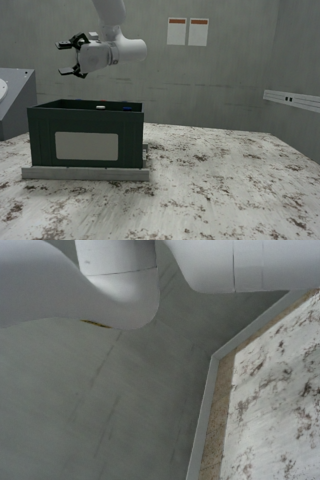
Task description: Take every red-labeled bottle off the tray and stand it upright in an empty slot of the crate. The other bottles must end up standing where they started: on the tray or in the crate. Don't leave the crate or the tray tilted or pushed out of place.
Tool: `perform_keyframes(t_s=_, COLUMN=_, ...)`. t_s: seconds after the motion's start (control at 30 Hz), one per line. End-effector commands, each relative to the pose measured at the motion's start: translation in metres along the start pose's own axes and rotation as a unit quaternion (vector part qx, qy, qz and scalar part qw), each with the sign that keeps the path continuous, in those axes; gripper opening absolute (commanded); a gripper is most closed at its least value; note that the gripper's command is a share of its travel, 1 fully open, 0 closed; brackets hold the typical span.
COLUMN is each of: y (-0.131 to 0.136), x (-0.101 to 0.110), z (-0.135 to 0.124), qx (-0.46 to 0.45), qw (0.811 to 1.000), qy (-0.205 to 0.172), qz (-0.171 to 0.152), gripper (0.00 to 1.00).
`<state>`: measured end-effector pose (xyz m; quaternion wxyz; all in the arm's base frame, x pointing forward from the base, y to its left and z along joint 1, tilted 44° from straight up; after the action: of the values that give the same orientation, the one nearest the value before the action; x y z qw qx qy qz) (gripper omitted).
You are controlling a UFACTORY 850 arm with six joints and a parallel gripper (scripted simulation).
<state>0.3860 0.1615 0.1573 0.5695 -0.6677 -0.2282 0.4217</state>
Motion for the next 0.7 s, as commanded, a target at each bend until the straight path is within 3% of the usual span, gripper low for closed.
perform_keyframes(t_s=0.0, y=-0.0005, x=0.0004, z=0.0001, qx=0.0, qw=1.0, qy=0.0, qz=0.0, gripper=1.0)
perform_keyframes(t_s=0.57, y=-0.0006, x=0.0004, z=0.0, qx=0.0, qw=1.0, qy=0.0, qz=-0.001, gripper=1.0)
perform_keyframes(t_s=0.67, y=-0.0051, x=0.0015, z=-0.0079, qx=-0.007, qw=1.0, qy=-0.011, qz=-0.028, gripper=1.0)
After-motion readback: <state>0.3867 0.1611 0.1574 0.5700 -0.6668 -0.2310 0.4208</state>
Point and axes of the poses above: the point where the finger pads meet when closed, its own x axis back along the fingers, its own y axis across the jaws, z = x × y, the point moved 4 cm from there along x, back along the fingers
